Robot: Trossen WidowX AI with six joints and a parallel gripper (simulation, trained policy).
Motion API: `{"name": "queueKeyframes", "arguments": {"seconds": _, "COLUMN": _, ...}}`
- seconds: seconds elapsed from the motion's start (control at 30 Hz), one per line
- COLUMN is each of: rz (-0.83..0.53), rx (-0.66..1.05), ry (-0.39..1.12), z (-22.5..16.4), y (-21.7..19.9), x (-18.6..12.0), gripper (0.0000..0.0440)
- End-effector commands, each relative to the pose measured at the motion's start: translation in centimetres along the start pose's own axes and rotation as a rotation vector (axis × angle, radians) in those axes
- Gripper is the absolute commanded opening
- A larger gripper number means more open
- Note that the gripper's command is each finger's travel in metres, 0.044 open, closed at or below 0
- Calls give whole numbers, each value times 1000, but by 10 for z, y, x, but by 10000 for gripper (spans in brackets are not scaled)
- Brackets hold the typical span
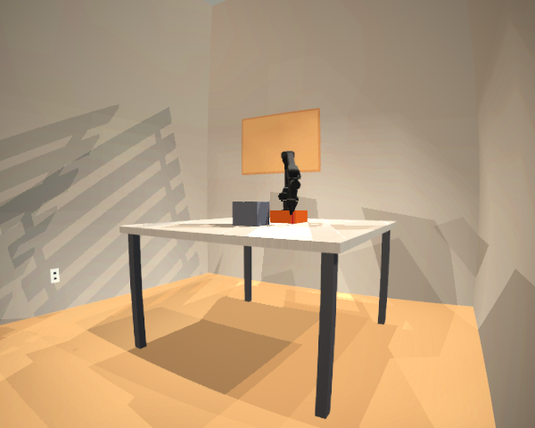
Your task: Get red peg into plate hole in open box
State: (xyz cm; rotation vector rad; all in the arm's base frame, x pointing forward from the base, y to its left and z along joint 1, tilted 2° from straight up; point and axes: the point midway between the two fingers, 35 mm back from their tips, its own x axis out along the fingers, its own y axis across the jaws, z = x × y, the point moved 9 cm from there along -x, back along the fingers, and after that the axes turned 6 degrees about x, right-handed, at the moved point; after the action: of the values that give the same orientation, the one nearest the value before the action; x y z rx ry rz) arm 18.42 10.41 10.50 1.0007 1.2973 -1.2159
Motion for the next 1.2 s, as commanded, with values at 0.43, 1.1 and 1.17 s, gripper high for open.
{"name": "queueKeyframes", "arguments": {"seconds": 0.43, "rz": 27, "rx": 0, "ry": 8, "z": -7, "y": 11, "x": 36, "gripper": 147}}
{"name": "queueKeyframes", "arguments": {"seconds": 1.1, "rz": 140, "rx": 11, "ry": 80, "z": -8, "y": 25, "x": 9, "gripper": 0}}
{"name": "queueKeyframes", "arguments": {"seconds": 1.17, "rz": 159, "rx": 15, "ry": 90, "z": -8, "y": 26, "x": 3, "gripper": 0}}
